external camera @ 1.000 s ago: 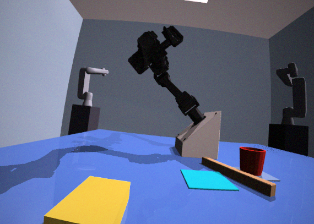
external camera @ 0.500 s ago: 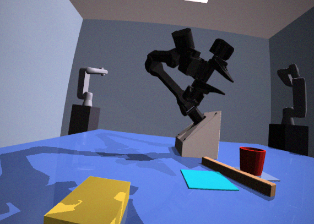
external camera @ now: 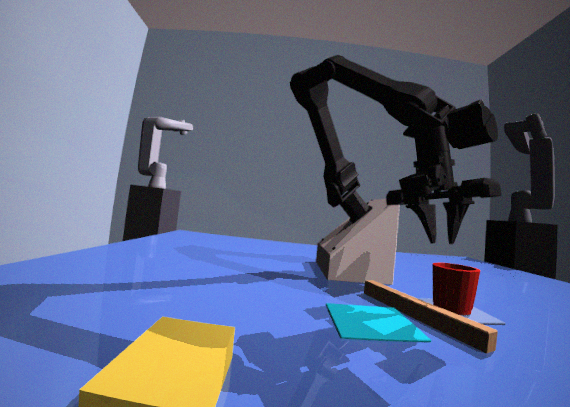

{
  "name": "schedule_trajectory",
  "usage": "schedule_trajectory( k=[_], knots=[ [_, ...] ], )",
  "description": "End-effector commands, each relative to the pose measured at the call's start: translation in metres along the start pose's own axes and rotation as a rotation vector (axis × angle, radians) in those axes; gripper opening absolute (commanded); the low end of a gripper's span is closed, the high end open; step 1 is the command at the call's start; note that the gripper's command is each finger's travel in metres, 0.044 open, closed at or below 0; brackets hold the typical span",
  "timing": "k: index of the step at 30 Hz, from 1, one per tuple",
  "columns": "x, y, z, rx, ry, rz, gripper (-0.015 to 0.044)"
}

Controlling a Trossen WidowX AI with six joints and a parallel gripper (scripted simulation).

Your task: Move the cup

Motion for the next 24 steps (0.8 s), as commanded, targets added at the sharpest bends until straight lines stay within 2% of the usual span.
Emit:
schedule_trajectory(
  k=[1, 24],
  knots=[
    [-0.003, 0.014, -0.009, -0.103, 0.071, -0.015, 0.0148],
    [-0.003, 0.013, -0.036, -0.114, 0.078, -0.016, 0.0148]
  ],
)
Point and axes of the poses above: the point midway between the two fingers, 35 mm back from their tips, its own z axis back along the fingers, its own x axis across the jaws, y = z × x, the point moved 7 cm from there along z, back along the fingers, and after that the axes turned 14 degrees about -z, right-handed, at the moved point
